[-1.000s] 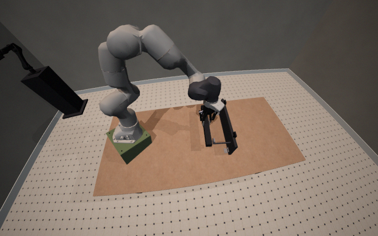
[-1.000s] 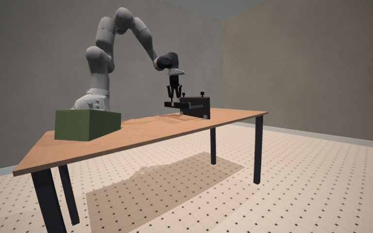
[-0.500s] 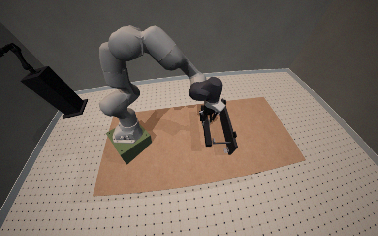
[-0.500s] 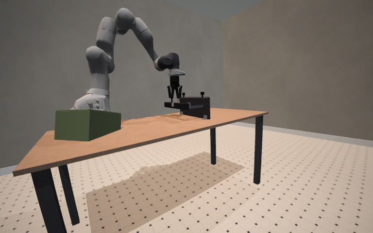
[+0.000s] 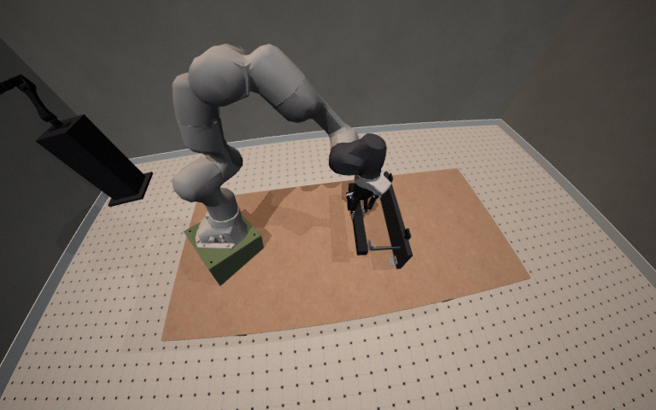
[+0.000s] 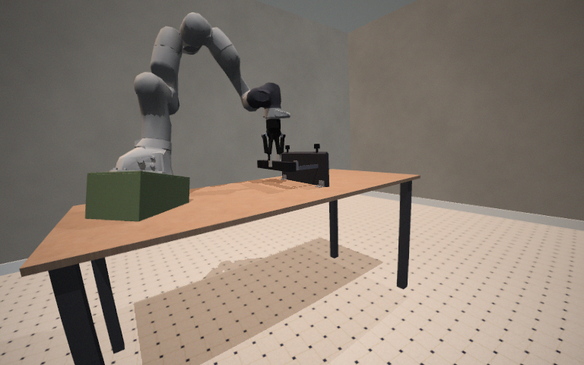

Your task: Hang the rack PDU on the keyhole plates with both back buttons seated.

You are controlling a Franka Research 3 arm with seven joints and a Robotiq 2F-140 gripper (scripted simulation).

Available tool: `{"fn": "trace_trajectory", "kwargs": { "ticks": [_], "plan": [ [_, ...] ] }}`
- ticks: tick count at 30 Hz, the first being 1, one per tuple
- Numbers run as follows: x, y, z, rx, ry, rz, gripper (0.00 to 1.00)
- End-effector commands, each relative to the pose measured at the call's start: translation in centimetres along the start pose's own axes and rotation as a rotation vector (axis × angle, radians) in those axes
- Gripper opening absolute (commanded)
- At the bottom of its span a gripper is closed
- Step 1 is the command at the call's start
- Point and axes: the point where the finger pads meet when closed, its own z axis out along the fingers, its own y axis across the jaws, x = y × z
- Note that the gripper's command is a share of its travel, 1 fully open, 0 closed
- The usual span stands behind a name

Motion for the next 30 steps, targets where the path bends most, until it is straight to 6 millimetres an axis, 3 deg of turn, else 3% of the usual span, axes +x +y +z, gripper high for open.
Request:
{"fn": "trace_trajectory", "kwargs": {
  "ticks": [1,30],
  "plan": [
    [0.1,-1.51,-0.83,0.036,0.005,0.0,0.0],
    [0.26,-0.62,-1.38,0.067,0.009,0.0,0.0]
  ]
}}
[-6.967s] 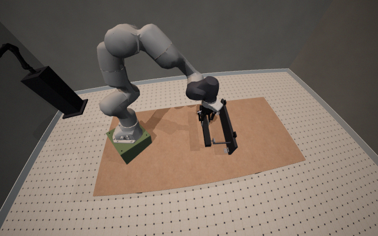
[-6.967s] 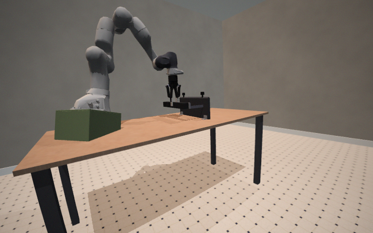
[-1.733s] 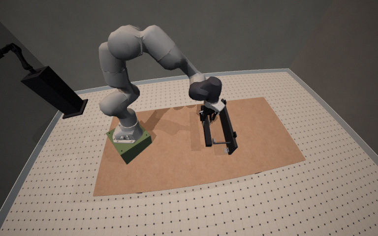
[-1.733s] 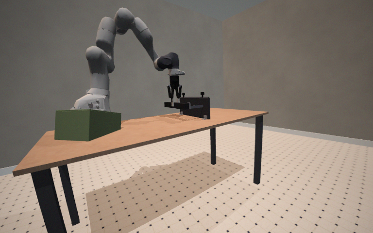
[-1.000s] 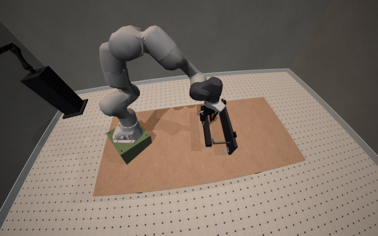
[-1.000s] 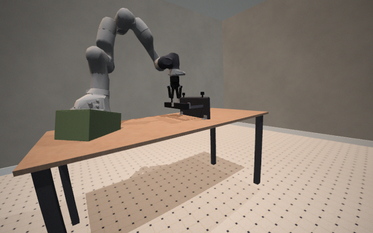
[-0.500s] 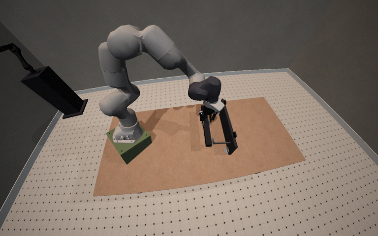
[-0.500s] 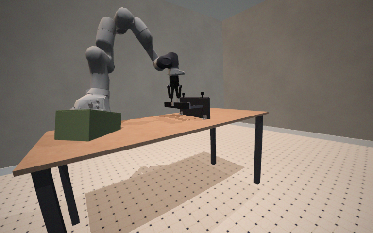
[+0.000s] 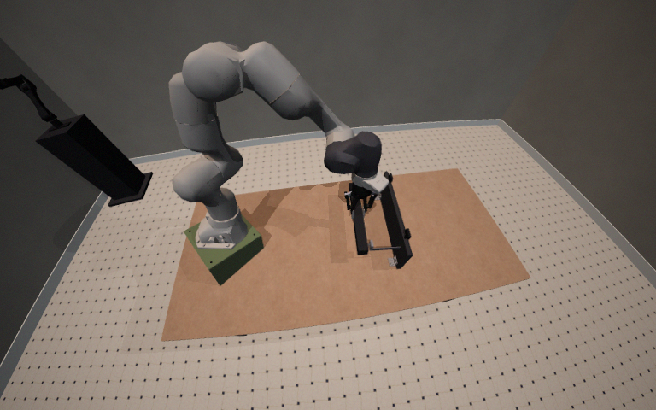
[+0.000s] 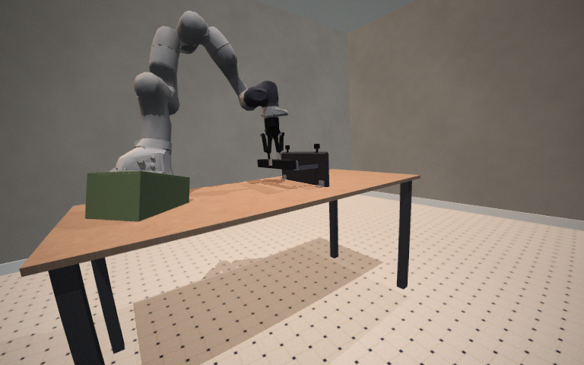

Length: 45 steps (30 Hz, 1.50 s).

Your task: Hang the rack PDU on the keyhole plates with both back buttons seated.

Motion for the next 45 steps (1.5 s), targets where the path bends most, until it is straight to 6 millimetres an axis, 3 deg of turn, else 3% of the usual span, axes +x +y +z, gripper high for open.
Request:
{"fn": "trace_trajectory", "kwargs": {
  "ticks": [1,45],
  "plan": [
    [0.12,-0.71,-0.55,0.02,0.003,-0.005,0.0],
    [0.16,0.12,-0.35,0.006,-0.011,-0.009,0.0]
  ]
}}
